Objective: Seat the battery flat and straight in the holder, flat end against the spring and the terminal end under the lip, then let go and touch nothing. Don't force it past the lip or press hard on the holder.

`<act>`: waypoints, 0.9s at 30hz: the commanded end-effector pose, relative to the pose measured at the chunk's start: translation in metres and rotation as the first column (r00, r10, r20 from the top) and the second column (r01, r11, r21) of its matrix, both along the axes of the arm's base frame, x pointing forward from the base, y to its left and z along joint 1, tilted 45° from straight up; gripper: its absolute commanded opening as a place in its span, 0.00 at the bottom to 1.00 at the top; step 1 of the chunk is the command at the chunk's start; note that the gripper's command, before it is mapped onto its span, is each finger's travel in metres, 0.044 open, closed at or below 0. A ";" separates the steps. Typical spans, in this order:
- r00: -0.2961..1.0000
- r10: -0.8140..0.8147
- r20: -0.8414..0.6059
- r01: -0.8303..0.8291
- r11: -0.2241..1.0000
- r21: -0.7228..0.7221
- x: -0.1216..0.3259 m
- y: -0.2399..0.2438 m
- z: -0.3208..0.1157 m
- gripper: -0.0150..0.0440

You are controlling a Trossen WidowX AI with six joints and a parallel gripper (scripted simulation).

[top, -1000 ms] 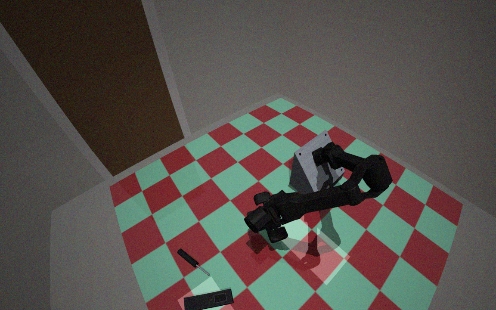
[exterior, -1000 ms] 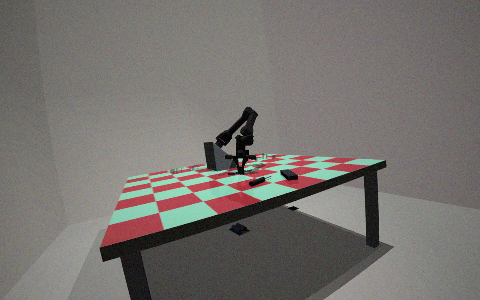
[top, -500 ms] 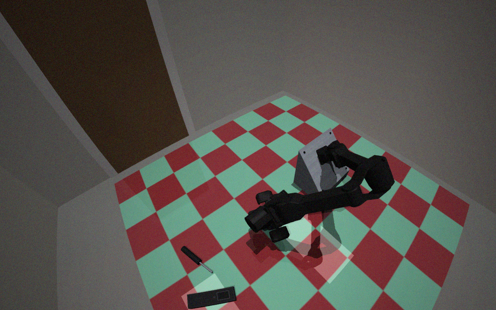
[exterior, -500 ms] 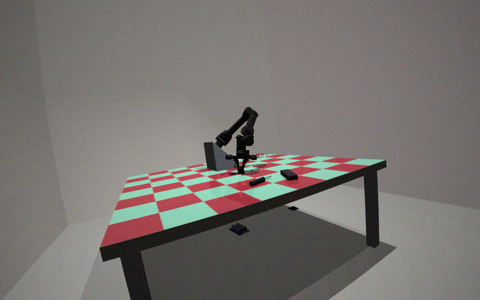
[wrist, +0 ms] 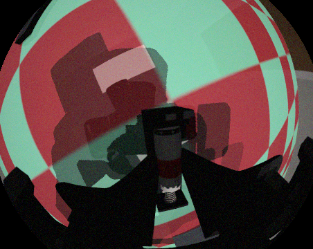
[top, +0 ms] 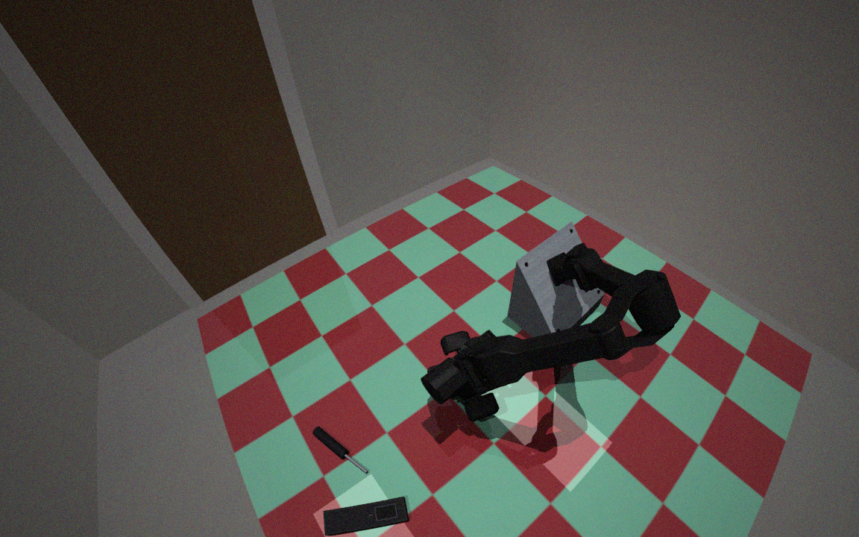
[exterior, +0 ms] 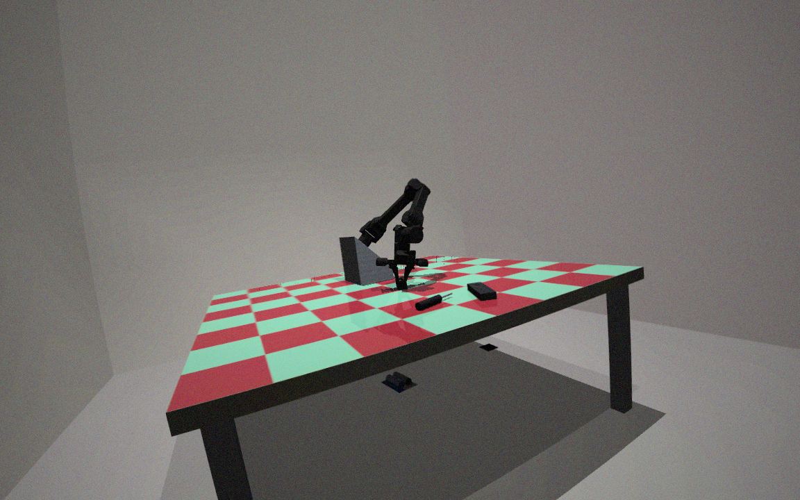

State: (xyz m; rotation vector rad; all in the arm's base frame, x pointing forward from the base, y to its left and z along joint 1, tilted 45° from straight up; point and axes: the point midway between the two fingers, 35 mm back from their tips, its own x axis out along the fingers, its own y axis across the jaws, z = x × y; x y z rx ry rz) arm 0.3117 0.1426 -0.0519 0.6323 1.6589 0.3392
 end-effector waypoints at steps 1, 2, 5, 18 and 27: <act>1.000 0.003 0.006 -0.003 1.000 0.000 0.001 0.000 0.001 0.35; 1.000 0.003 0.006 -0.003 1.000 0.000 0.001 0.000 0.001 0.35; 1.000 0.003 0.006 -0.003 1.000 0.000 0.002 0.000 0.001 0.40; 1.000 0.000 0.003 0.000 1.000 0.001 0.002 -0.010 0.011 0.53; 1.000 0.000 0.001 0.000 1.000 -0.003 0.006 -0.027 0.027 0.71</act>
